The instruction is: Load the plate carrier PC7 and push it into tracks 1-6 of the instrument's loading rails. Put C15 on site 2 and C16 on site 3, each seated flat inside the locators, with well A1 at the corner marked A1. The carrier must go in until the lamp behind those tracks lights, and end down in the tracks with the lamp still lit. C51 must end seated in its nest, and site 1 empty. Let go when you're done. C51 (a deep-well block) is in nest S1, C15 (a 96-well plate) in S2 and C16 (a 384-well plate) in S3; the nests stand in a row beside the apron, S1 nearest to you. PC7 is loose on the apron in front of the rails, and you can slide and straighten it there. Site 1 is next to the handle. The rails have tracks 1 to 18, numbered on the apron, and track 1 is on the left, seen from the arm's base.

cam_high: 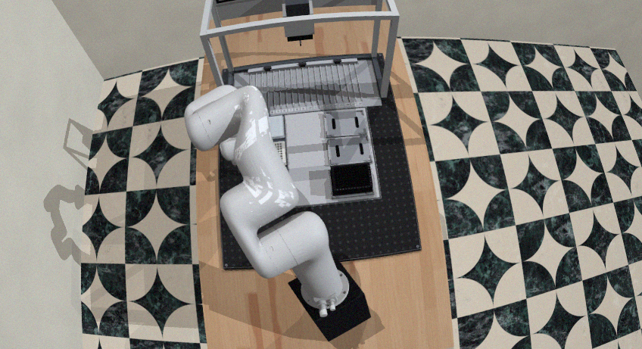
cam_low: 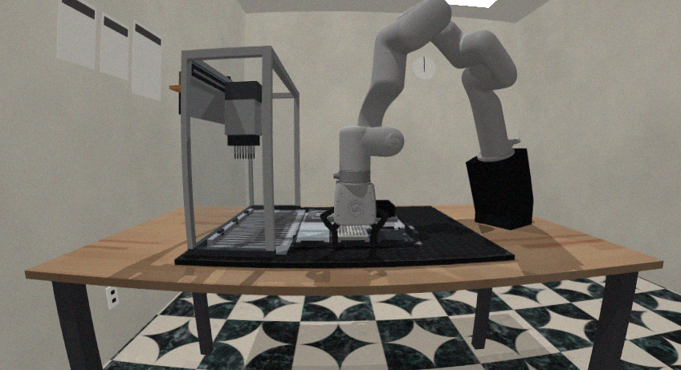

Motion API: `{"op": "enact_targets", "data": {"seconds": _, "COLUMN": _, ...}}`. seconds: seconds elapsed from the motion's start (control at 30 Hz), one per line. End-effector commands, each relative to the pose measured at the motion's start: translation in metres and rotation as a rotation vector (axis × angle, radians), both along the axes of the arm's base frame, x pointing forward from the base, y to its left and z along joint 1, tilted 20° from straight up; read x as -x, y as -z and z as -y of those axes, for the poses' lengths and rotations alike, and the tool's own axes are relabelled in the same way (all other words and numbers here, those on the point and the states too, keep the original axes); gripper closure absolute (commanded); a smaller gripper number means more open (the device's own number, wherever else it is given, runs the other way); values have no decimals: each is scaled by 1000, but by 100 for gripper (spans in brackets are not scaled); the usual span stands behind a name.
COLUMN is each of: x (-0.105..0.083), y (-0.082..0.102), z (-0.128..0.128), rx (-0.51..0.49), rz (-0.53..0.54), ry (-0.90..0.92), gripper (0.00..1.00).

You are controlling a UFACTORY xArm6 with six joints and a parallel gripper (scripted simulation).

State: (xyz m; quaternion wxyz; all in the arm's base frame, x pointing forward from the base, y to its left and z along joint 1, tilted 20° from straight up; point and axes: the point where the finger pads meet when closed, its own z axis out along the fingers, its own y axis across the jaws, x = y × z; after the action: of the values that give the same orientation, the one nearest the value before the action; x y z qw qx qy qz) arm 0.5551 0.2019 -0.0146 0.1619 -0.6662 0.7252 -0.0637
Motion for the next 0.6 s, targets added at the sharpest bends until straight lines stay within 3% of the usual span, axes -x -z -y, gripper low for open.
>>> {"op": "enact_targets", "data": {"seconds": 0.0, "x": -1, "y": -1, "z": 2, "rx": -1, "rz": 3, "ry": 0, "gripper": 0}}
{"op": "enact_targets", "data": {"seconds": 0.57, "x": 0, "y": 0, "z": 10, "rx": -2, "rz": 3, "ry": 0, "gripper": 0}}
